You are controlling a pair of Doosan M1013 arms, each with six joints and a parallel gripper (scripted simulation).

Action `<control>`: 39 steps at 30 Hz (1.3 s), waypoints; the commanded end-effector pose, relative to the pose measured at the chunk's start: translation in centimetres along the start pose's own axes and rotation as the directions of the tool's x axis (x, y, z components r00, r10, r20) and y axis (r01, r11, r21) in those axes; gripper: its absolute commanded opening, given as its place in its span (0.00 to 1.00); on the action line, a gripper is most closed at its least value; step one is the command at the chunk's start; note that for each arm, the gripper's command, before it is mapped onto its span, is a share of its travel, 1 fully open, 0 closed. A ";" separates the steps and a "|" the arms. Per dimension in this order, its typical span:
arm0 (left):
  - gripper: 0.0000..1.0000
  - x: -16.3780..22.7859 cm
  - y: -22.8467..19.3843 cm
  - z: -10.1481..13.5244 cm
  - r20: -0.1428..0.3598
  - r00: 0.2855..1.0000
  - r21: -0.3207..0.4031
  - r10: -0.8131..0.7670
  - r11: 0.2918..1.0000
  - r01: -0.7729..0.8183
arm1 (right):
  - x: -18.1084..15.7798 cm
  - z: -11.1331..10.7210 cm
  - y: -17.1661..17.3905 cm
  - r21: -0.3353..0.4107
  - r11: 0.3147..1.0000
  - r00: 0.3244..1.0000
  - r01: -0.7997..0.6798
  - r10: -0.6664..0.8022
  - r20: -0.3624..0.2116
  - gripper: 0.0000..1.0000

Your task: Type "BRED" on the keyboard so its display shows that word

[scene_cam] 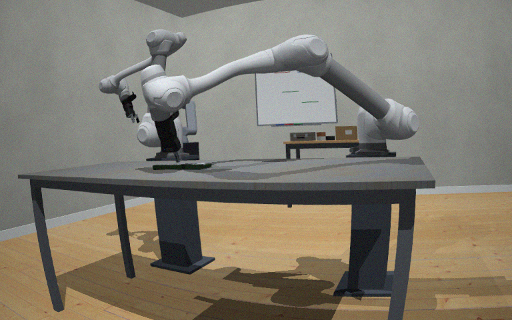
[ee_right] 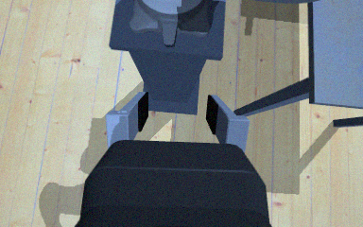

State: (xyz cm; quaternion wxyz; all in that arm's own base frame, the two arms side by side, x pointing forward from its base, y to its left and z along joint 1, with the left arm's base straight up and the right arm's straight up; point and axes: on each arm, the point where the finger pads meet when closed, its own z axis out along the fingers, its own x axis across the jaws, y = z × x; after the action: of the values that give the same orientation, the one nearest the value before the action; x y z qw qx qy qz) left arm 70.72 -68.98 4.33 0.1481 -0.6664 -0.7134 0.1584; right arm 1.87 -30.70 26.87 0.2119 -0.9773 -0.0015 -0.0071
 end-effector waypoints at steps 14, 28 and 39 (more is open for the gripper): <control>0.00 -0.4 -0.9 -1.6 0.002 1.000 -0.004 0.001 1.000 -0.001 | 0.0 0.2 -0.4 0.009 1.000 1.000 0.004 -0.004 -0.007 1.00; 0.00 -0.4 -1.4 -2.6 0.002 1.000 -0.003 0.002 1.000 -0.002 | 0.0 0.2 -0.4 0.009 1.000 1.000 0.004 -0.004 -0.007 1.00; 0.00 -0.4 -1.4 -2.6 0.003 1.000 -0.004 0.002 1.000 -0.002 | 0.0 0.2 -0.4 0.009 1.000 1.000 0.004 -0.004 -0.007 1.00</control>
State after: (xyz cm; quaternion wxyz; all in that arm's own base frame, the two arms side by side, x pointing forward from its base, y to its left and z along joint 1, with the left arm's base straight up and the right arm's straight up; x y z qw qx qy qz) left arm 70.69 -68.92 6.52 0.1491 -0.6664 -0.7132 0.1581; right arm 1.87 -30.69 26.87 0.2119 -0.9773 -0.0015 -0.0072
